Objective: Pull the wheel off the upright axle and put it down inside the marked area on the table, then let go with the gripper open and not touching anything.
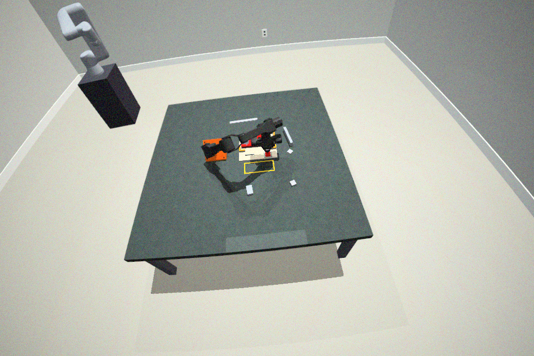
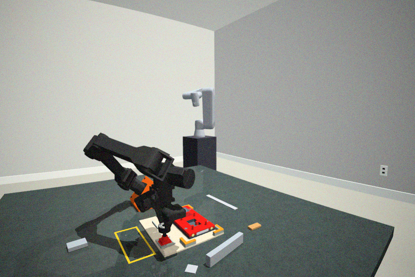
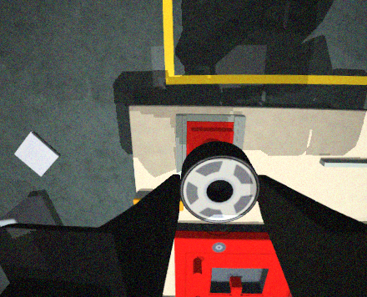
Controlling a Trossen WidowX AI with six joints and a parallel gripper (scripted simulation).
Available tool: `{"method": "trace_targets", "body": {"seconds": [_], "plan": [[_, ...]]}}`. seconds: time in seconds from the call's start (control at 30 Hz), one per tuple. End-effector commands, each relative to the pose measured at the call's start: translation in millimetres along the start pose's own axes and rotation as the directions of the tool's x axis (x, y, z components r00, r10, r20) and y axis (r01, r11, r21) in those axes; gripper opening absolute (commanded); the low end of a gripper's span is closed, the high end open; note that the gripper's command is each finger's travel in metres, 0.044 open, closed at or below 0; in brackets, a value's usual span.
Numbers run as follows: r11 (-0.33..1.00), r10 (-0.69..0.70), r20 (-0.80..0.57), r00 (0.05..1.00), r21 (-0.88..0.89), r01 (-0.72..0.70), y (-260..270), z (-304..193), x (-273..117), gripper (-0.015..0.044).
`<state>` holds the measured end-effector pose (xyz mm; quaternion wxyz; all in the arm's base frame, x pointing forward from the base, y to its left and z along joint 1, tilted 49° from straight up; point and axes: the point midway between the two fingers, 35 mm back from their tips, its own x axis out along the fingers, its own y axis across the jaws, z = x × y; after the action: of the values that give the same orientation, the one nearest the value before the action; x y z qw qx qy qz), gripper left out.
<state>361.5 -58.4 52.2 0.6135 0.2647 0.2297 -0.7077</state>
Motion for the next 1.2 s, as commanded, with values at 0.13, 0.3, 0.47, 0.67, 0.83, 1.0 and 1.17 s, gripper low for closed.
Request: {"method": "trace_targets", "body": {"seconds": [0.13, 0.3, 0.47, 0.67, 0.83, 1.0, 1.17], "plan": [[1.000, 0.009, -0.001, 1.000, 0.002, -0.009, 0.4, -0.2, -6.4, 0.0000], [1.000, 0.009, -0.001, 1.000, 0.002, -0.009, 0.4, -0.2, -8.0, 0.0000], [1.000, 0.009, -0.001, 1.000, 0.002, -0.009, 0.3, -0.2, -9.7, 0.0000], [1.000, 0.010, -0.001, 1.000, 0.002, -0.010, 0.3, -0.2, -11.7, 0.0000], [1.000, 0.010, 0.000, 1.000, 0.002, -0.010, 0.2, -0.2, -13.3, 0.0000], [1.000, 0.011, 0.000, 1.000, 0.002, -0.011, 0.2, -0.1, -15.1, 0.0000], [1.000, 0.011, -0.001, 1.000, 0.002, -0.011, 0.5, 0.0, -25.6, 0.0000]]}}
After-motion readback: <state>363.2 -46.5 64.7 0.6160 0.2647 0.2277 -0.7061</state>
